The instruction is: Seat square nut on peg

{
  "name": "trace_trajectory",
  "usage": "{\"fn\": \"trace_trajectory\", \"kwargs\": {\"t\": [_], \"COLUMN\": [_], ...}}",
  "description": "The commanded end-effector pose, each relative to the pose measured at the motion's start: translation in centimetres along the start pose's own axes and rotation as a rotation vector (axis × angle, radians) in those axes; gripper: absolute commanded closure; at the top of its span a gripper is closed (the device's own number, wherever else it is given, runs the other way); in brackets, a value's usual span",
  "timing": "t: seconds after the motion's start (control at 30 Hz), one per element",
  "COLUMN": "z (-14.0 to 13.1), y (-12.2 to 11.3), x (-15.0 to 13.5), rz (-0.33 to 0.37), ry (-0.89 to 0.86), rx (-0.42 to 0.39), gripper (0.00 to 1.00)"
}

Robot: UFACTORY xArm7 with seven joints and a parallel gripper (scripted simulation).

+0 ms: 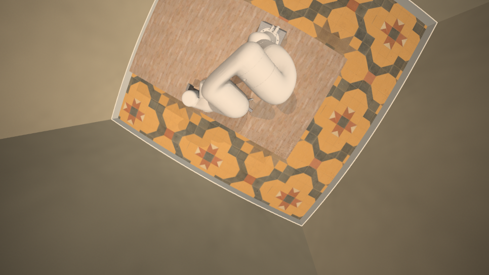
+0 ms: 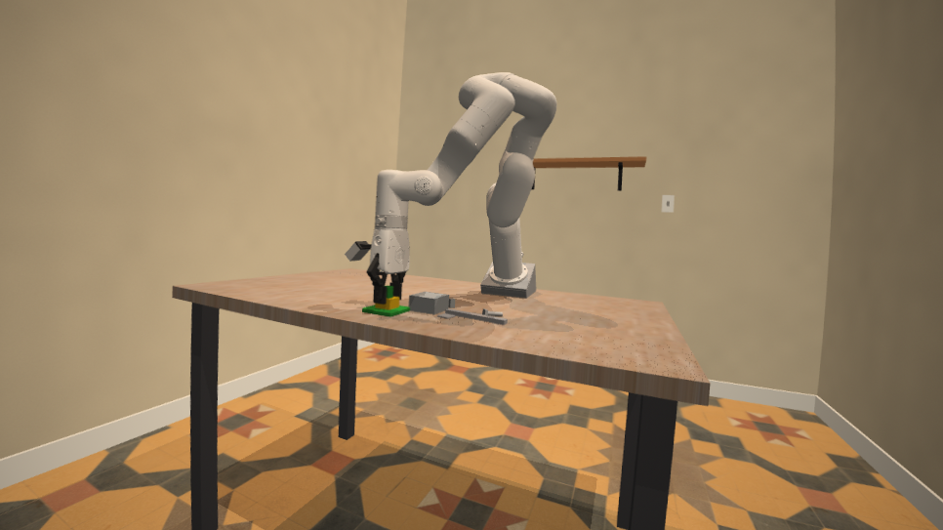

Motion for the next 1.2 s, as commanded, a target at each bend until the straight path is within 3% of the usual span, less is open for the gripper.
{"fn": "trace_trajectory", "kwargs": {"t": [0.0, 0.73, 0.87, 1.17], "z": [0.1, 0.2, 0.7, 0.4], "y": [-0.1, -0.6, -3.4, -13.8], "x": [-0.1, -0.2, -0.8, -0.5], "rz": [0.003, 0.003, 0.005, 0.003], "ry": [0.000, 0.000, -0.001, -0.001], "rx": [0.002, 0.001, -0.001, 0.001], "gripper": [0.00, 0.00, 0.00, 0.00]}}
Point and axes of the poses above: the point where the finger pads meet when closed, its own y axis out along the fingers, its own x axis across the jaws, z = x × y, the point moved 4 cm from there along -y, back along the fingers, and after that the axes turned 6 degrees about y, right-handed, at the moved point
